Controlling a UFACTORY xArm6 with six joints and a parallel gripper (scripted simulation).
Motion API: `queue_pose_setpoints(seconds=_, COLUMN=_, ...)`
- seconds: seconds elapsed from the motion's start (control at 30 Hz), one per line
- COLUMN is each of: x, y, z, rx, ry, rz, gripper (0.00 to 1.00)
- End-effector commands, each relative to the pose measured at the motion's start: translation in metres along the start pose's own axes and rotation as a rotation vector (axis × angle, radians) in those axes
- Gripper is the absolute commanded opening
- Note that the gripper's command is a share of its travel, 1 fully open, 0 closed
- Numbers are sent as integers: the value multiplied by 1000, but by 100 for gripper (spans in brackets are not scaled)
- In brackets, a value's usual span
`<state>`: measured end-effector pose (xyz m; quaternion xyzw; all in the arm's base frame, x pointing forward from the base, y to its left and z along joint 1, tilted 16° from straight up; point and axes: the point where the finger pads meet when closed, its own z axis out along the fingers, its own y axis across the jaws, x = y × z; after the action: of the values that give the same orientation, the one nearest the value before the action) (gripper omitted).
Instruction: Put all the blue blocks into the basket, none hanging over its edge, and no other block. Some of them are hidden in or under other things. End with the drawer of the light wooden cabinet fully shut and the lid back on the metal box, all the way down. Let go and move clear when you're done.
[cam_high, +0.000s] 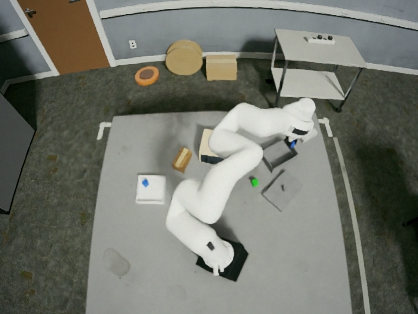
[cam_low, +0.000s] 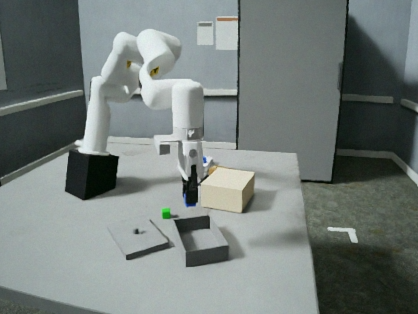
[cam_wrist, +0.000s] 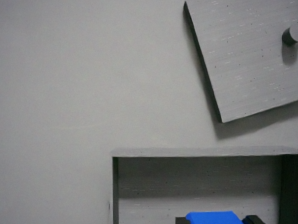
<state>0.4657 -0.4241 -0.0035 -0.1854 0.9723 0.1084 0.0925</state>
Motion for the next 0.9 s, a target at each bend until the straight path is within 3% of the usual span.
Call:
queue_pose_setpoints(seconds=0.0, x=-1, y=-1, z=-6, rx=5, ry=-2, rz=-1, gripper=0)
queue_pose_setpoints(seconds=0.23, x=-7, y=2, z=-6, rx=5, ry=0, rz=-3, gripper=0)
queue_pose_setpoints(seconds=0.37, x=-60, y=40, z=-7, rx=10, ry=16, rz=-24, gripper=0)
queue_pose_setpoints(seconds=0.47, x=-67, y=48, z=-7, rx=13, ry=22, rz=-34, gripper=0)
queue_pose_setpoints(seconds=0.5, x=-93, y=71, z=-6, rx=16, ry=29, rz=-46, gripper=0)
queue_pose_setpoints(seconds=0.53, x=-100, y=81, z=-6, rx=20, ry=35, rz=-59, gripper=0)
queue_pose_setpoints(seconds=0.87, x=-141, y=190, z=-2, rx=34, ry=26, rz=-236, gripper=0)
